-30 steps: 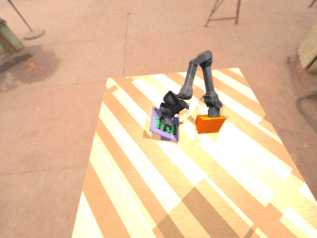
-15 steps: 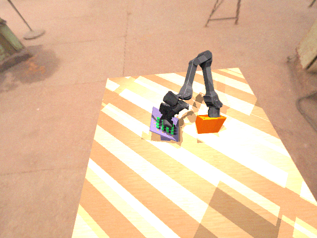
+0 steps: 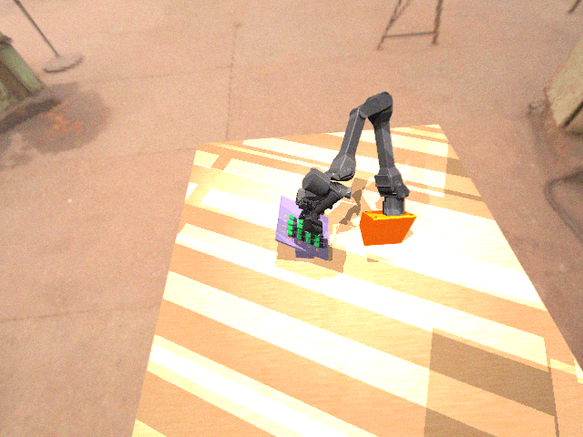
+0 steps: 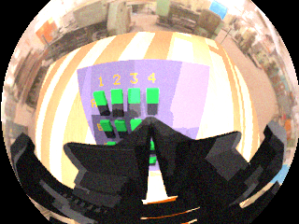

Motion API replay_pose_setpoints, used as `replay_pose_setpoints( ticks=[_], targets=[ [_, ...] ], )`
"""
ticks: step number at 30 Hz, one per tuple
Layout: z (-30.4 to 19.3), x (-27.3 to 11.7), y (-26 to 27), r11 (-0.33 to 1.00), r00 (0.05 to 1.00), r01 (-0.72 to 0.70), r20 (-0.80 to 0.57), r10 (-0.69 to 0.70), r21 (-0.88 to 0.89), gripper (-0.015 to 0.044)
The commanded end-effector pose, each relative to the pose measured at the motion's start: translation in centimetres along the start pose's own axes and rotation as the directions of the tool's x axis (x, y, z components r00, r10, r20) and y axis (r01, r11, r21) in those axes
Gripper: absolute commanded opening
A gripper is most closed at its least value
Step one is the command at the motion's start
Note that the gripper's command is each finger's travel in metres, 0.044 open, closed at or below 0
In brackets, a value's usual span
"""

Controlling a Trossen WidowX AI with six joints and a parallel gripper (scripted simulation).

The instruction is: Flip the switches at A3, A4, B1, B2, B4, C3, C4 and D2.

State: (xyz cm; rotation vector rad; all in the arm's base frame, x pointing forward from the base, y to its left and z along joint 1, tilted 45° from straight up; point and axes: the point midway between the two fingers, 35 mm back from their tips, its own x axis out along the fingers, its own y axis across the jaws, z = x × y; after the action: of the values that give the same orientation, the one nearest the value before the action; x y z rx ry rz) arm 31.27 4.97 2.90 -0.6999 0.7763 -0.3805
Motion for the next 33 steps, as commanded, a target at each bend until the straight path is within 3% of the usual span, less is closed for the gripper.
replay_pose_setpoints(
  ticks=[1,8,17,22,33],
  targets=[
    [0.6,-3.2,0.0,1.000,1.000,-0.001,0.004,0.001,0.011,0.0000],
    [0.5,-4.9,-0.1,1.000,1.000,0.003,0.003,-0.003,0.008,0.0000],
    [-1.6,-4.9,6.3,1.000,1.000,0.001,0.004,-0.001,0.011,0.0000],
    [-1.4,-1.6,6.3,1.000,1.000,0.002,-0.020,-0.002,0.011,0.0000],
    [-1.4,-0.4,6.2,1.000,1.000,0.003,-0.020,-0.003,0.011,0.0000]
  ],
)
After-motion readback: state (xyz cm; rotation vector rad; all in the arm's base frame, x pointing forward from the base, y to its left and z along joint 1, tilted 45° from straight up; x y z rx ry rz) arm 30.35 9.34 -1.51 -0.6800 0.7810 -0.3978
